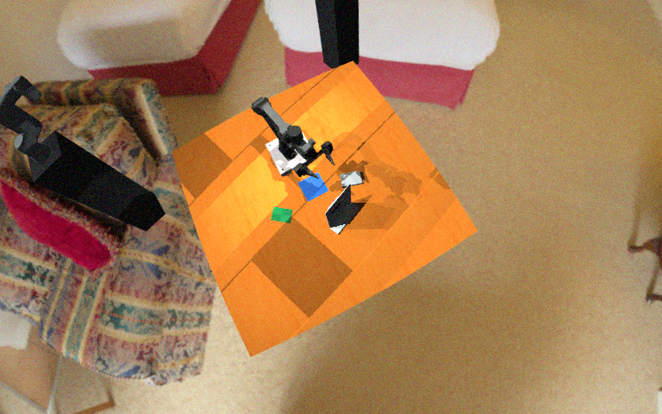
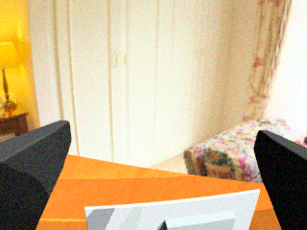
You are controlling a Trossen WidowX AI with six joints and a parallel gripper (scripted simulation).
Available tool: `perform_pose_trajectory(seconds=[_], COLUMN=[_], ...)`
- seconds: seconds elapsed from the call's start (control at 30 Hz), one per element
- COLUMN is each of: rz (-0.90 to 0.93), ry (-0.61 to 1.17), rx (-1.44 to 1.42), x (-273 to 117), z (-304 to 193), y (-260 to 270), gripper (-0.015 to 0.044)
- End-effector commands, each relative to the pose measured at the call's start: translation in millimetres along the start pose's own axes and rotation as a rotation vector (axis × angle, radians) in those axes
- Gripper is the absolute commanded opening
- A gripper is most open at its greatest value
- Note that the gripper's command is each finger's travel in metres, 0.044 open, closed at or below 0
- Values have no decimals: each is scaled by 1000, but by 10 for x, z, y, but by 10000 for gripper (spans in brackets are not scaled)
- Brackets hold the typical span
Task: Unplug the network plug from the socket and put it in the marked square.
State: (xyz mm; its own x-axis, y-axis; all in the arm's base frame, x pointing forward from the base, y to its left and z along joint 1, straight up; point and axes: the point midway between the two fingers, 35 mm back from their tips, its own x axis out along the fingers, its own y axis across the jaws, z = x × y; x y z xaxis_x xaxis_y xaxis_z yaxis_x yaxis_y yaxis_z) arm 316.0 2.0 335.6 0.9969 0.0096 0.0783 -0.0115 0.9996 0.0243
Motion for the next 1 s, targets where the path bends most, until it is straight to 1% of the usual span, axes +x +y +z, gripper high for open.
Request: perform_pose_trajectory(seconds=[0.0, 0.27, 0.3, 0.63, 0.97], rz=[2, 69, 78, 157, 212], ry=[0, 22, 26, 90, 176], rx=[6, 252, 285, 627, 959], x=[5, 151, 163, 168, -16], z=[-7, -337, -383, -841, -1266], y=[-3, -140, -161, -387, -601], gripper=[374, 164, 156, 156, 156])
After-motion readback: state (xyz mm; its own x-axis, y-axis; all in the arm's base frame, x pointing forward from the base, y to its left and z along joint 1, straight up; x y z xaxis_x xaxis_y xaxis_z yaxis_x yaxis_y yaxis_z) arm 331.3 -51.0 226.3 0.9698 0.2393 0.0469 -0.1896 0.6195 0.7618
